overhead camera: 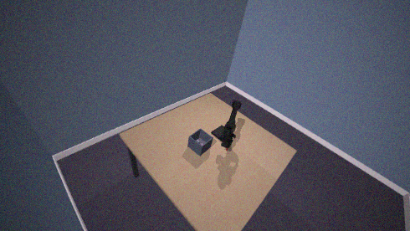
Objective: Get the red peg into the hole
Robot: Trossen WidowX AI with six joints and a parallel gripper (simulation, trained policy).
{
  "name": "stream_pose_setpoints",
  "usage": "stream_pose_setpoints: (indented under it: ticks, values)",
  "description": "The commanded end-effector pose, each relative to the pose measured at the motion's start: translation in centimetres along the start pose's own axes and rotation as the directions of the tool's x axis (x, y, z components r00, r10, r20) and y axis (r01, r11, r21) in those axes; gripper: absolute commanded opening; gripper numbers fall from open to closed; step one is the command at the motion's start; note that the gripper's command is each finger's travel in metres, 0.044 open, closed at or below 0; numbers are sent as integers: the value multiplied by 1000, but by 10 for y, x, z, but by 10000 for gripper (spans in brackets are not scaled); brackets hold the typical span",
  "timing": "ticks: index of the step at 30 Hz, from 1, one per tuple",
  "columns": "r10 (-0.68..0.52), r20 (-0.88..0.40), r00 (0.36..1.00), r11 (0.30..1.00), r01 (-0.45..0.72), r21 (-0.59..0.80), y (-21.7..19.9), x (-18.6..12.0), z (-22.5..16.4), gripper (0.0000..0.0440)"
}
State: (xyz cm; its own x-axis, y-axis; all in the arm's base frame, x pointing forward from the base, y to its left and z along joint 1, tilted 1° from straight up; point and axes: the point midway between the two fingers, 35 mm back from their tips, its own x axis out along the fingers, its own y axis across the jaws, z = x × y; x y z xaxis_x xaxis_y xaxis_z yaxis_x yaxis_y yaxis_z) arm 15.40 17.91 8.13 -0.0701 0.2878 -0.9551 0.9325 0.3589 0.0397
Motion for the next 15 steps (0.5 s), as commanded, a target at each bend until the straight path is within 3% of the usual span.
stream_pose_setpoints:
  ticks: [1,15]
  values:
    - [31,-24,999,999,-32,-15,6,-11,-5,0]
    - [178,-29,984,980,-180,-82,27,-70,-6,0]
